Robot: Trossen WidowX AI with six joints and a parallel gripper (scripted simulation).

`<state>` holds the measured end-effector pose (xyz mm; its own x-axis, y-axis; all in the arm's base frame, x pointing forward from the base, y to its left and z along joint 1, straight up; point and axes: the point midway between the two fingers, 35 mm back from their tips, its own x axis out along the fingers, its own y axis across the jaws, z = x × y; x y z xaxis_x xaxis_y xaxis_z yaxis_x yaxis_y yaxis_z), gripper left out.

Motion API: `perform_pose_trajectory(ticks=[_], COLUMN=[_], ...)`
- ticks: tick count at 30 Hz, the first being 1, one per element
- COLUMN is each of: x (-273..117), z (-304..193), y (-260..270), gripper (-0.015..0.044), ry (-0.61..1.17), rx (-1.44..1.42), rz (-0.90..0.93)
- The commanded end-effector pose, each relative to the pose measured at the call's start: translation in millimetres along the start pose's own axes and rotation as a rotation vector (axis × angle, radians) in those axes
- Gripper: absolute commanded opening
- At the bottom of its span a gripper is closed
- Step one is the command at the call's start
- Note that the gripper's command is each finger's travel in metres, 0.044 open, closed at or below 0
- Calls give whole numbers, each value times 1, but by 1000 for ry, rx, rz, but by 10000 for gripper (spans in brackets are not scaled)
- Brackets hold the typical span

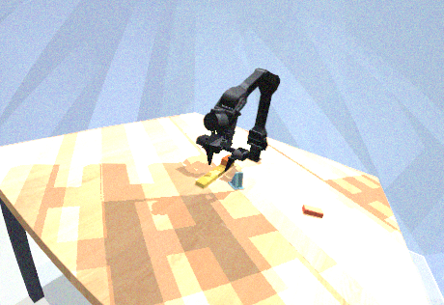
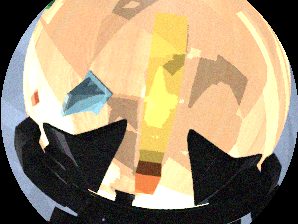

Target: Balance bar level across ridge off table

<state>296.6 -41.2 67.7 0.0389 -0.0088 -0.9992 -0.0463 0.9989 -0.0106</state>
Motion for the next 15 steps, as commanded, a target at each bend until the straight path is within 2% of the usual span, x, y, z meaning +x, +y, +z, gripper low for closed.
perform_pose_trajectory(ticks=[1,15], x=[8,19], z=[-2,-3], y=[1,1], gripper=[315,315], ry=[7,7], rx=[-3,-3], rz=[5,5])
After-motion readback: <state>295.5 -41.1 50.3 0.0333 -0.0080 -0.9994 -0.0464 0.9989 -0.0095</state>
